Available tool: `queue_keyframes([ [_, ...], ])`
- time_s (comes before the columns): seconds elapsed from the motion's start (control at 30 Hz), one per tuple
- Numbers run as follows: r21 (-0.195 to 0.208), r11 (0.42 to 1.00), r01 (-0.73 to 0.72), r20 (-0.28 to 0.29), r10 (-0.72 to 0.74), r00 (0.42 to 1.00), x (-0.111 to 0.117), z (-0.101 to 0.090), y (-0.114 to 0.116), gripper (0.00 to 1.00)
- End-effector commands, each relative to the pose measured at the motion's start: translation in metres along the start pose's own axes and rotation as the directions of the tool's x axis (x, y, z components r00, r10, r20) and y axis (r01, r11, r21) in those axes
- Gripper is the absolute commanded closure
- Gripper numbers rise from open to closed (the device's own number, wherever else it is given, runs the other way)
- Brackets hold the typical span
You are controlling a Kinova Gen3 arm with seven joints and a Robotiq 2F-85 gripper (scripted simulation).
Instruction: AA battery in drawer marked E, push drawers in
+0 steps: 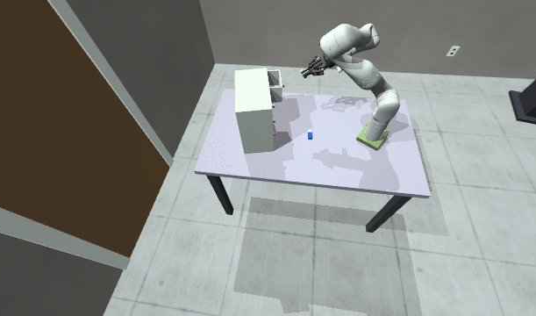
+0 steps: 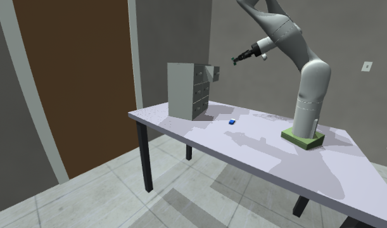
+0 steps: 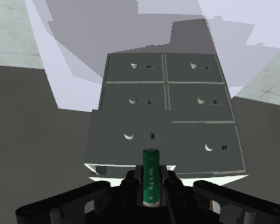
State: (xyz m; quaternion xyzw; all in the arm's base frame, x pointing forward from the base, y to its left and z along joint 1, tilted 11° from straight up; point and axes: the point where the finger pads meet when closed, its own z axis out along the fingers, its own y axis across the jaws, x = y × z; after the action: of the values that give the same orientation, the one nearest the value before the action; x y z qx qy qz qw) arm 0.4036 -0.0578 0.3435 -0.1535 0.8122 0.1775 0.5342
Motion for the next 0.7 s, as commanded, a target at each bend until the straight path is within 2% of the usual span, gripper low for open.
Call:
queue_keyframes([
  [0.0,0.014,1.000,-0.011,0.021,0.010,1.000,0.0007,-0.0040,-0.0045,0.91],
  [0.67,0.014,1.000,-0.011,0.113,0.009,0.994,0.0017,-0.0045,-0.0045,0.91],
])
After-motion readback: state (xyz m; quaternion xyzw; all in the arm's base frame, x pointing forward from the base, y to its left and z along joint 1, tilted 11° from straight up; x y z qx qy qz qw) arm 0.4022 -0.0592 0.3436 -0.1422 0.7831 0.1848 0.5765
